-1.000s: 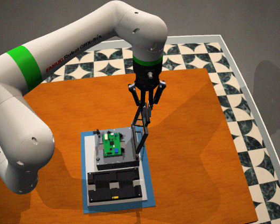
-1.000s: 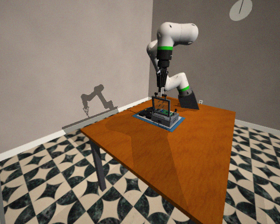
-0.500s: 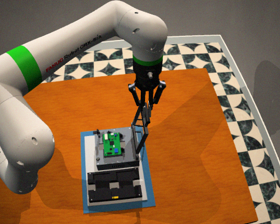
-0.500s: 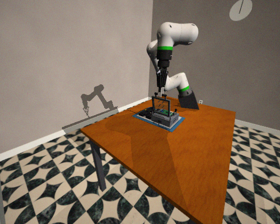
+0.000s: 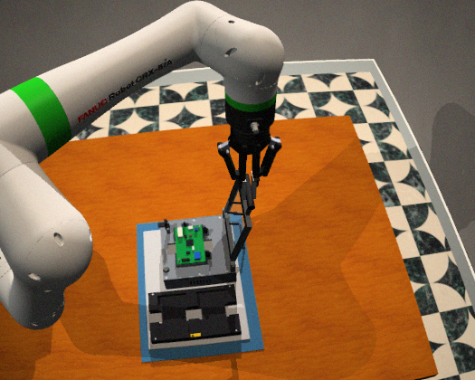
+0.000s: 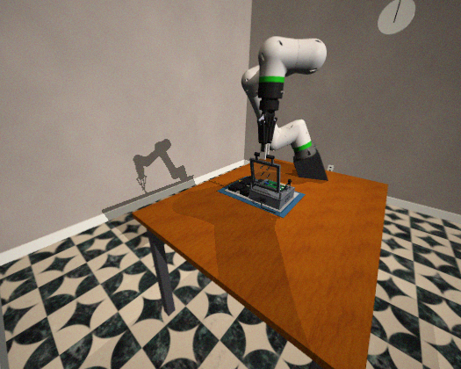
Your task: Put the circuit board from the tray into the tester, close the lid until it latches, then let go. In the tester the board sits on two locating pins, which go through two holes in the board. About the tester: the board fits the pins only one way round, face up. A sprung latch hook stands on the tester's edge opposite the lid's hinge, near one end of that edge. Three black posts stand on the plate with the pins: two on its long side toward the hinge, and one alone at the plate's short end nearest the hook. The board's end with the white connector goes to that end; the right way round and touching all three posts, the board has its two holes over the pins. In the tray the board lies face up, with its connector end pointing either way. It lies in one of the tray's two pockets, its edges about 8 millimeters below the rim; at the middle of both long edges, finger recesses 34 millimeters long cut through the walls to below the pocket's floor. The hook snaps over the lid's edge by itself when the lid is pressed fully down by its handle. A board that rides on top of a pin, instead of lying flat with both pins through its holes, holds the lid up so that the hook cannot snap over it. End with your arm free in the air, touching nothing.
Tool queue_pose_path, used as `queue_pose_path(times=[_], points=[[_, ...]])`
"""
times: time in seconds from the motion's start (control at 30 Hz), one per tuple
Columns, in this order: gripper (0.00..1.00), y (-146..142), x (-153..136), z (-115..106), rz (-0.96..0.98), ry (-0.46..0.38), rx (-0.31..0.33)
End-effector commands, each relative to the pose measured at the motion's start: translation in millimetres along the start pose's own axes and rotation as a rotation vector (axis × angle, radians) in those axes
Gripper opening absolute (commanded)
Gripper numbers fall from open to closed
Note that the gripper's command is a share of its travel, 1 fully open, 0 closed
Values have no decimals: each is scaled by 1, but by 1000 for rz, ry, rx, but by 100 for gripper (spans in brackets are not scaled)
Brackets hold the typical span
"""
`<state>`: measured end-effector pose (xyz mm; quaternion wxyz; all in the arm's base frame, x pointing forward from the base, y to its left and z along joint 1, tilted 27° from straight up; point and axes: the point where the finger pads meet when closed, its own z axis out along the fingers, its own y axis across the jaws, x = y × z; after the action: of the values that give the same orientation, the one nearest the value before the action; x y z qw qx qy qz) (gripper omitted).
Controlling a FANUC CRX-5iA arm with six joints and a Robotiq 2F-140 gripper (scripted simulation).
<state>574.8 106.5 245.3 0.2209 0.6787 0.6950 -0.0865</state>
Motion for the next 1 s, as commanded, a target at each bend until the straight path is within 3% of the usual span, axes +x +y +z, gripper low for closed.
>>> queue_pose_path(times=[0.0, 0.97], points=[[0, 0, 0, 0, 0, 0, 0], [0, -6, 0, -2, 0, 0, 0]])
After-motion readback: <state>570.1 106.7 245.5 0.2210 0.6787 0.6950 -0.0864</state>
